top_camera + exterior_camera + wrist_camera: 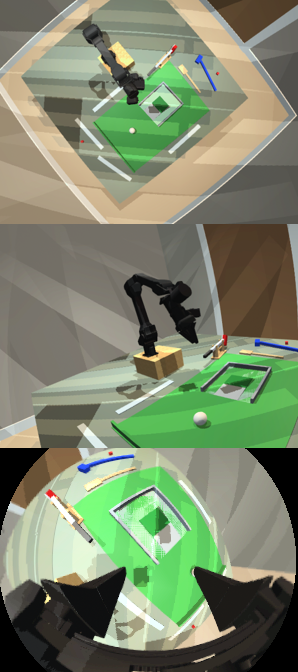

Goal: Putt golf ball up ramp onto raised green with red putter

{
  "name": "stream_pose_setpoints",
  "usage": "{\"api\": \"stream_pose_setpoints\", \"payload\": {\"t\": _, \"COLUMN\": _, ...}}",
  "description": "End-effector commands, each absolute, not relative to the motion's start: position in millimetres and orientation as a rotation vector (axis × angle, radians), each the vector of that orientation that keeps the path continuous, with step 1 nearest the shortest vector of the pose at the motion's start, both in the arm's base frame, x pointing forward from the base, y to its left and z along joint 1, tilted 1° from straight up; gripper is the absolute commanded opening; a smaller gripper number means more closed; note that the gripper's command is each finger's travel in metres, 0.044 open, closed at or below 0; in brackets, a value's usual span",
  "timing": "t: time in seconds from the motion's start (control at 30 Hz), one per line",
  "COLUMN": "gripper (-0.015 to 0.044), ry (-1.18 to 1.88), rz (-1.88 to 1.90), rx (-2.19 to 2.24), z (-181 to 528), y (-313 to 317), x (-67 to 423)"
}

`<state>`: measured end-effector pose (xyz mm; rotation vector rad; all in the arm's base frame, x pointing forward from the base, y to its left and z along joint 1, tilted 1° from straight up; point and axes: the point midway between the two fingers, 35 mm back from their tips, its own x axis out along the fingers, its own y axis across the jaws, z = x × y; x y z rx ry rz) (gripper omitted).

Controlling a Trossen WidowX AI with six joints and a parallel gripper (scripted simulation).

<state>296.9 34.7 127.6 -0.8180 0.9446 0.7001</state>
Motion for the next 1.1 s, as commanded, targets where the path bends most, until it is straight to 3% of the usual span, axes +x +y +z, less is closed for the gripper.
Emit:
{"api": "stream_pose_setpoints", "payload": {"t": 0.0, "gripper": 0.044, "ry": 0.925, "rz": 1.008, "rx": -0.946, "z": 97.1, "y": 100.8, "x": 280.5}}
{"api": "stream_pose_setpoints", "payload": {"t": 0.3, "gripper": 0.044, "ry": 0.855, "rz": 1.525, "rx": -1.172, "z": 46.7, "y": 196.9, "x": 213.2}}
{"api": "stream_pose_setpoints", "payload": {"t": 1.07, "gripper": 0.044, "ry": 0.854, "rz": 1.533, "rx": -1.175, "z": 4.9, "y": 199.4, "x": 215.6}}
